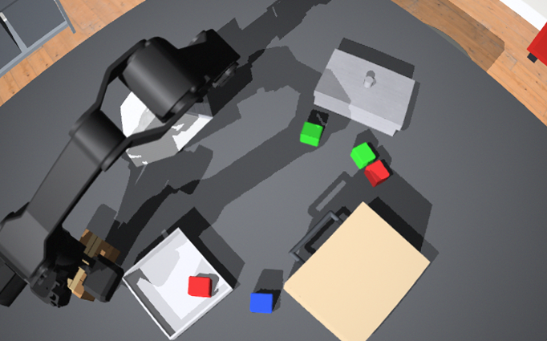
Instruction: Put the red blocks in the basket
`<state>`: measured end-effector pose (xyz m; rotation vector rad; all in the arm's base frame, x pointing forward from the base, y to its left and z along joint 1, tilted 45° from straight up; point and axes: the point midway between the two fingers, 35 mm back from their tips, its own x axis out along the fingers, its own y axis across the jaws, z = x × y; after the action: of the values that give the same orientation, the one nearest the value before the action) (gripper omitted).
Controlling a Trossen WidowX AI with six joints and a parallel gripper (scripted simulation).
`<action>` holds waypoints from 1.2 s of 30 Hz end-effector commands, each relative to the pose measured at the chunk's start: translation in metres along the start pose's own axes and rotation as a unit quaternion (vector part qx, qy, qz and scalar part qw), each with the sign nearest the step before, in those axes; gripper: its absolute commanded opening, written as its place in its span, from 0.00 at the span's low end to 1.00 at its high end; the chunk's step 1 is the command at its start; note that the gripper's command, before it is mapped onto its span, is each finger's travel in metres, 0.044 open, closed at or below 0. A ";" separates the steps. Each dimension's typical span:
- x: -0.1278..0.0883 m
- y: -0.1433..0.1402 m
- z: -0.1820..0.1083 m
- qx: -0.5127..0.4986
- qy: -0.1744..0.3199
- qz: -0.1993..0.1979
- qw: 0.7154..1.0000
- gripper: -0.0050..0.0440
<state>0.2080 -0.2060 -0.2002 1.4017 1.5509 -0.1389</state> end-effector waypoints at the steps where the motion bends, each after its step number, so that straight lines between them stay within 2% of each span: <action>1: 0.004 -0.002 -0.002 0.004 0.003 0.002 1.000 0.10; 8: 0.012 -0.002 -0.002 0.004 0.003 0.002 1.000 0.10; 14: 0.028 -0.002 -0.002 0.004 0.003 0.002 1.000 0.10; 25: 0.030 -0.002 -0.002 0.004 0.003 0.002 1.000 0.10; 36: 0.041 -0.002 -0.002 0.004 0.003 0.002 1.000 0.10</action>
<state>0.2140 -0.1831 -0.2255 1.4010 1.5463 -0.1444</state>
